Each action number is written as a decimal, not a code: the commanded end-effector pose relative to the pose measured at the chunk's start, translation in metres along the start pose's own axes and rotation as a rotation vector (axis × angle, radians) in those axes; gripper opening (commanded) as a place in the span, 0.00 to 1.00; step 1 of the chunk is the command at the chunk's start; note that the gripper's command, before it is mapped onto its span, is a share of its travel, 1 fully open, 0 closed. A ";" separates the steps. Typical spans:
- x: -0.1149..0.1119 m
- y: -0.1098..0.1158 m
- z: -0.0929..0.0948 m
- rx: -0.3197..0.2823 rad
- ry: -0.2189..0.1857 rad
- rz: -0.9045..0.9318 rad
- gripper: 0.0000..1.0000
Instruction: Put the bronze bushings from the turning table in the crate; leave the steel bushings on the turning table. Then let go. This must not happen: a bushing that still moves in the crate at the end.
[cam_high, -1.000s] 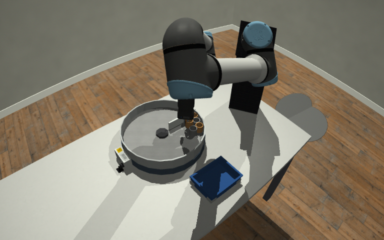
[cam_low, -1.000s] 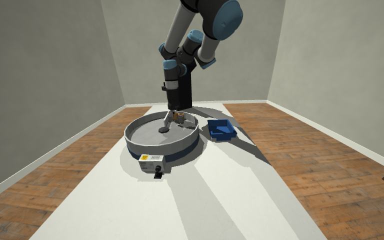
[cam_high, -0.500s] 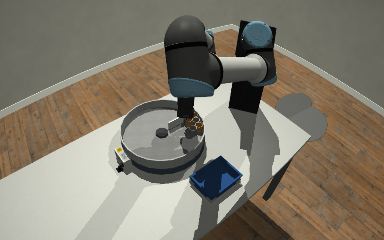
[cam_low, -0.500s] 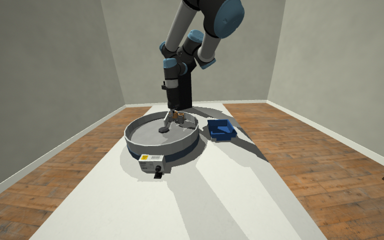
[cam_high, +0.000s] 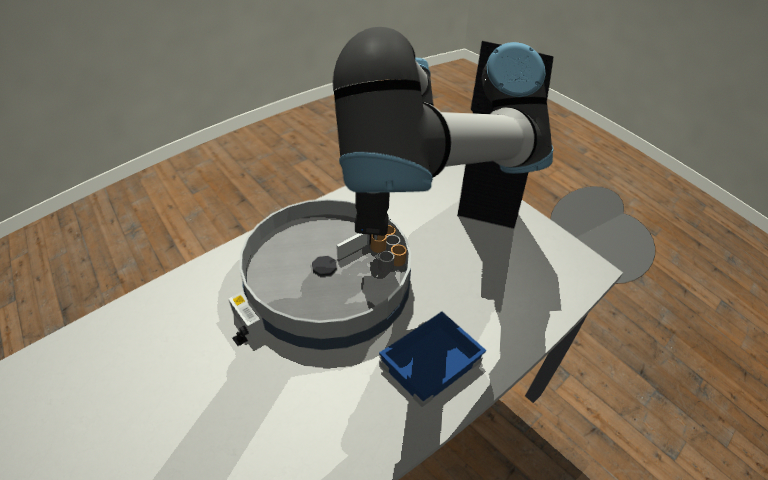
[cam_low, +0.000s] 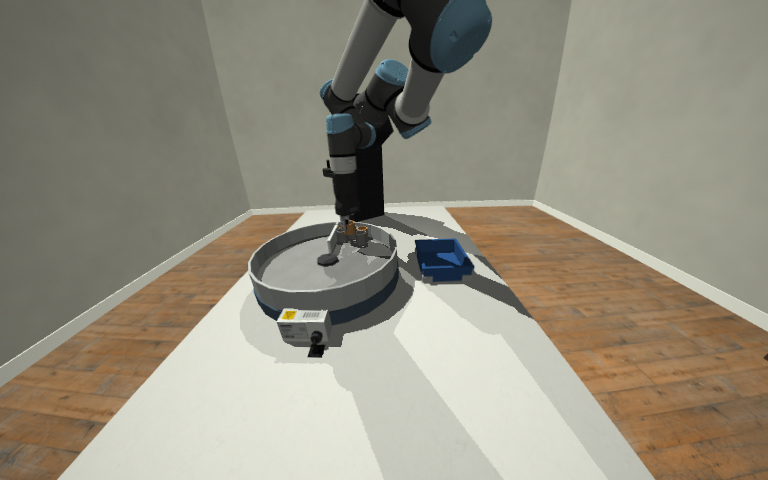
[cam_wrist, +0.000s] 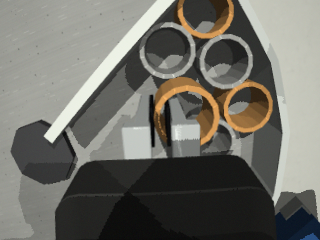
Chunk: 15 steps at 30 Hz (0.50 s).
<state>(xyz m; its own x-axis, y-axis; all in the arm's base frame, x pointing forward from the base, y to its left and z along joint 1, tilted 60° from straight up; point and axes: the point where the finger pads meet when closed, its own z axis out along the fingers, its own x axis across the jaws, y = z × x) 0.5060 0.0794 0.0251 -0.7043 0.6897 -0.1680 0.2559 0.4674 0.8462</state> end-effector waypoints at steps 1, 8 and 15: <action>0.000 0.000 -0.002 0.000 0.000 0.000 0.00; 0.000 0.000 -0.003 0.000 0.000 0.000 0.00; 0.000 0.000 -0.009 0.000 -0.001 0.000 0.00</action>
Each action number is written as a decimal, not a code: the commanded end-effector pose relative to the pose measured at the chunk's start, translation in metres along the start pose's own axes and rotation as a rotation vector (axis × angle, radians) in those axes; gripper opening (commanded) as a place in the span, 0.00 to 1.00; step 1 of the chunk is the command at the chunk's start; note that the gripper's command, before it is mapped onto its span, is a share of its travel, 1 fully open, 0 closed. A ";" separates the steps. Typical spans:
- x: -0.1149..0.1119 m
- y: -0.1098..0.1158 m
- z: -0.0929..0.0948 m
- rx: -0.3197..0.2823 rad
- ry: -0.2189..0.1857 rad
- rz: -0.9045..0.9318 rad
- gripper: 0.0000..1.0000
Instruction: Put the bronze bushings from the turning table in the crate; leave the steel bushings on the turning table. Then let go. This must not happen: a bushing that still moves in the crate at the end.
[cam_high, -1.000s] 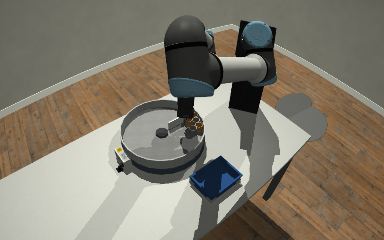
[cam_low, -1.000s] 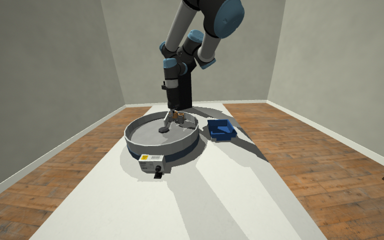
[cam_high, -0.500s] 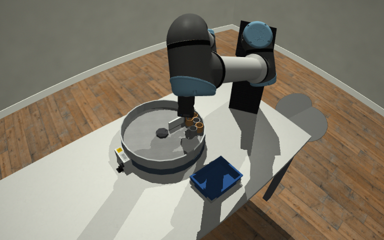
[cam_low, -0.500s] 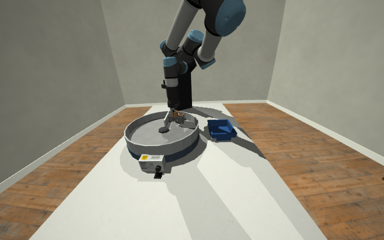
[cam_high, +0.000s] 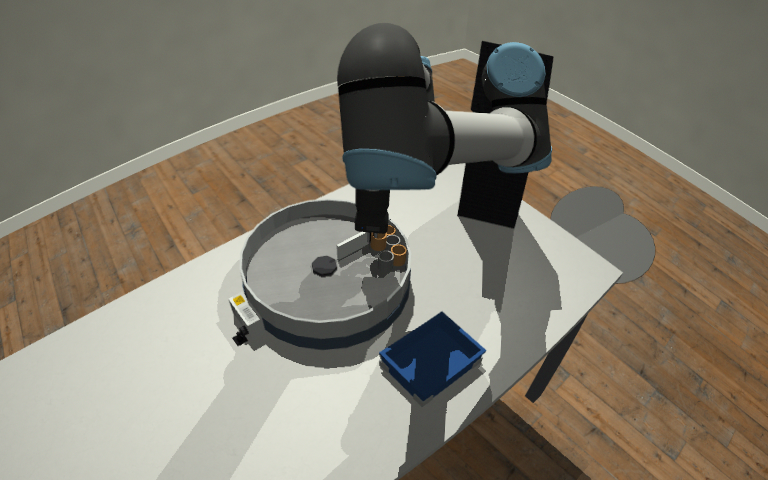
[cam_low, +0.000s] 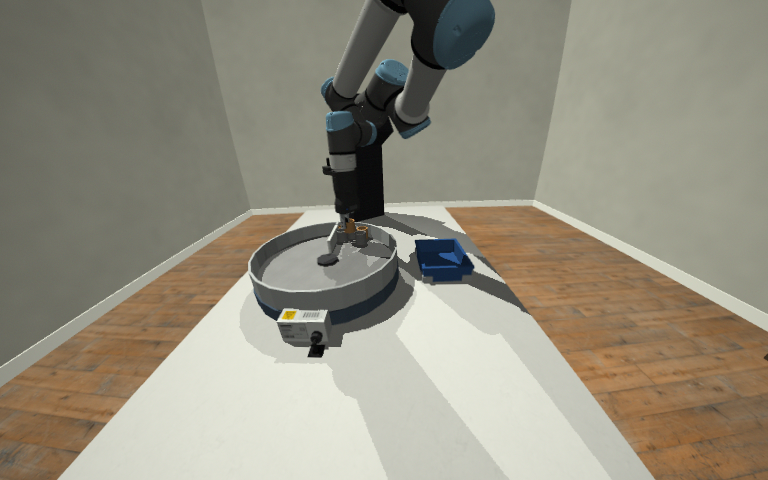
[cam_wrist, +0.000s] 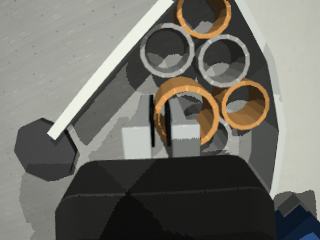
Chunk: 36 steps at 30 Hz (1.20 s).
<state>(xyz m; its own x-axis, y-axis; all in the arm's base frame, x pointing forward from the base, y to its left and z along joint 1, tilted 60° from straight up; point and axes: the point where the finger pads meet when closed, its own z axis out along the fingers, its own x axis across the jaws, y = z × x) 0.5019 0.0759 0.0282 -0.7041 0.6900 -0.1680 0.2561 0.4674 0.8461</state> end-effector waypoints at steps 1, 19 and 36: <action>0.000 0.000 -0.003 0.000 0.000 0.000 0.00; 0.000 0.000 -0.030 0.000 0.000 0.000 0.00; 0.000 0.000 -0.057 0.000 -0.002 0.000 0.00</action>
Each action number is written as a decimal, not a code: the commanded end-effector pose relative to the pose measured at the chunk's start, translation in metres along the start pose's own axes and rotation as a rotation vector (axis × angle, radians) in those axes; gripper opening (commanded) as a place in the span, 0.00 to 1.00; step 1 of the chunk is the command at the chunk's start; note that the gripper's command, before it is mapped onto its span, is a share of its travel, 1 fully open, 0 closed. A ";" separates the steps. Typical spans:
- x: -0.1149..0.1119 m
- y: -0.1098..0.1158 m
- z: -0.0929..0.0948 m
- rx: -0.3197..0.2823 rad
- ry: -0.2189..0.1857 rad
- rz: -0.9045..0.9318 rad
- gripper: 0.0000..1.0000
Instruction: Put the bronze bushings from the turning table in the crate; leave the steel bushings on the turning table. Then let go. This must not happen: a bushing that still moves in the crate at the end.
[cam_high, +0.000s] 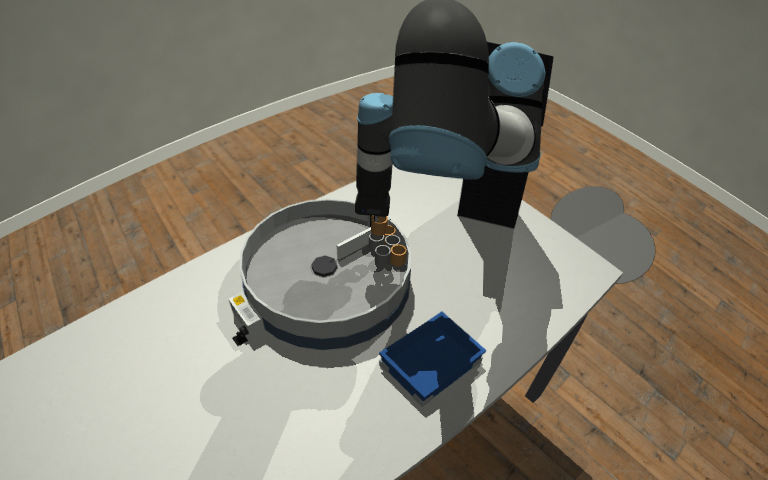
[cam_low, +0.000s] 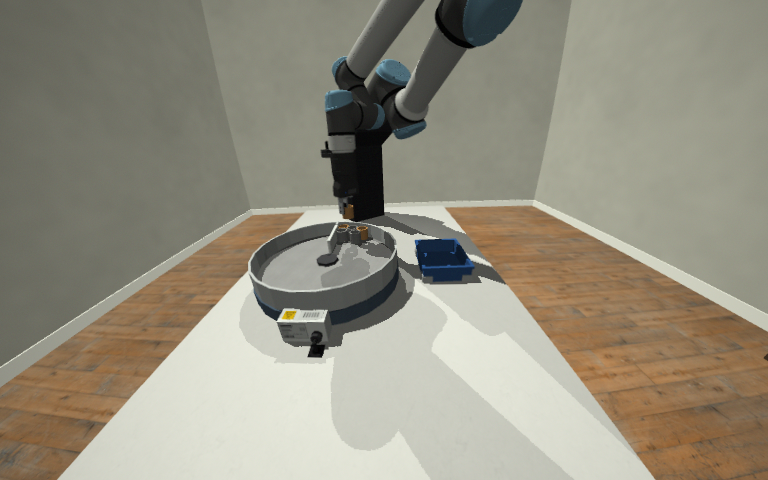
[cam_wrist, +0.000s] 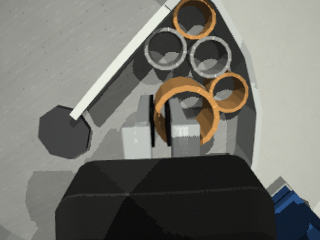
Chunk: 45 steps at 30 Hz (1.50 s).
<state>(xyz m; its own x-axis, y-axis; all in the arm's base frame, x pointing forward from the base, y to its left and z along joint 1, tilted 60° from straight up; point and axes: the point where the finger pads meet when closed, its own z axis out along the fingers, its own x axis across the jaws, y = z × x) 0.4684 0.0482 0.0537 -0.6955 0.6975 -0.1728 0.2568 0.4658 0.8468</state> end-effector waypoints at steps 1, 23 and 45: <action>-0.001 0.000 -0.007 0.000 0.010 -0.002 0.00; 0.033 0.045 -0.007 0.001 0.007 -0.002 0.00; 0.092 0.124 -0.008 -0.003 0.012 -0.004 0.00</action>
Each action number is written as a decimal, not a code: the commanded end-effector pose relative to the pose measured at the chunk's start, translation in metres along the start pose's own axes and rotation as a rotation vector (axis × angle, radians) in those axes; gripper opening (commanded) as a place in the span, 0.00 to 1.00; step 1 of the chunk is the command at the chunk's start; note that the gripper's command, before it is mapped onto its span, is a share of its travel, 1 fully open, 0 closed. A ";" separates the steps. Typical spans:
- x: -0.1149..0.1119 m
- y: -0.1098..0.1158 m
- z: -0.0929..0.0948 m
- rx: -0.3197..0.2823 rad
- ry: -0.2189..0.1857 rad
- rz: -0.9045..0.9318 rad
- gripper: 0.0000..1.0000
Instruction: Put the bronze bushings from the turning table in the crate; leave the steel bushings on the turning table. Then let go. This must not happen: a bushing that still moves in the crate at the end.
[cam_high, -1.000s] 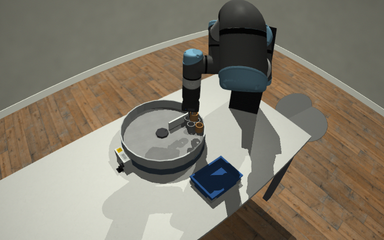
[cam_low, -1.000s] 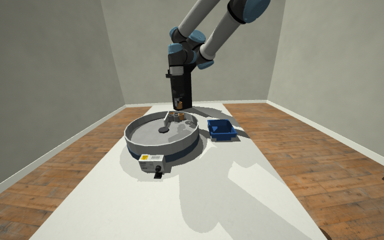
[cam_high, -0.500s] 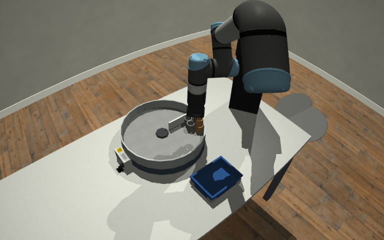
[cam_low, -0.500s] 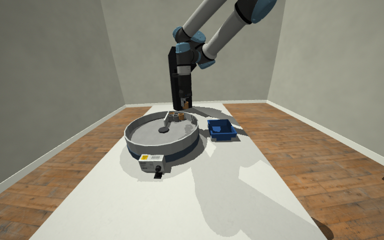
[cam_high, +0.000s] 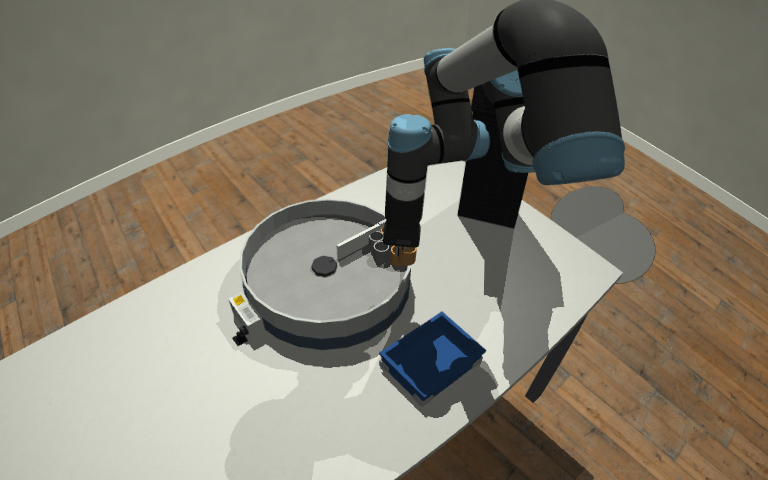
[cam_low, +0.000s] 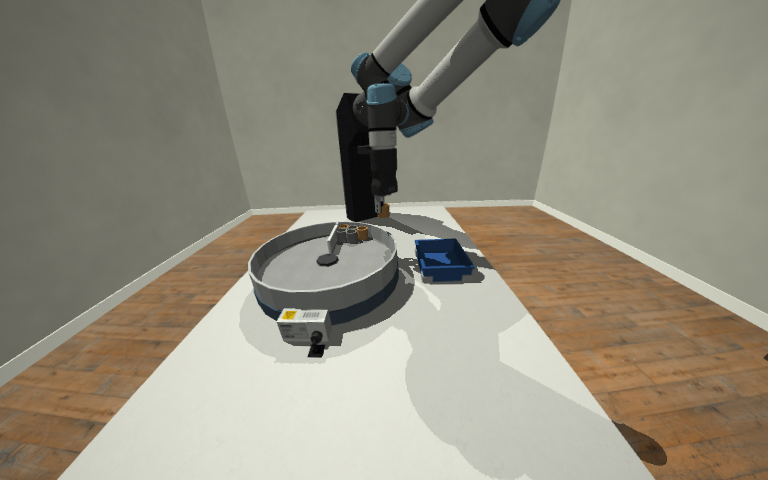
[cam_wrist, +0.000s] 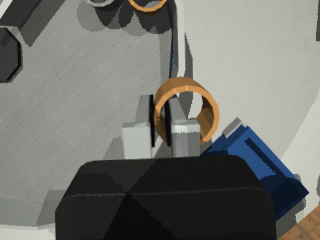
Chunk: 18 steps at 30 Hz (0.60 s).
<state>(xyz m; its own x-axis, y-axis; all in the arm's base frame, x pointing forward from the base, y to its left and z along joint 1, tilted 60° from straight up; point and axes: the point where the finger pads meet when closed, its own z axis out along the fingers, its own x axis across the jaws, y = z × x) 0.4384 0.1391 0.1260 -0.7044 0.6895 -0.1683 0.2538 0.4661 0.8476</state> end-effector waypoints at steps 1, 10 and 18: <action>0.027 0.037 -0.001 0.000 0.000 -0.002 0.00; 0.027 0.037 -0.001 0.000 0.000 -0.002 0.00; 0.060 0.081 -0.001 -0.003 0.002 -0.003 0.00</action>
<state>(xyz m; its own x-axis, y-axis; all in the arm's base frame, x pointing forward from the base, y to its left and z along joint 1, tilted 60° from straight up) 0.4243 0.1873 0.1618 -0.7075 0.6867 -0.1670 0.2507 0.4648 0.8492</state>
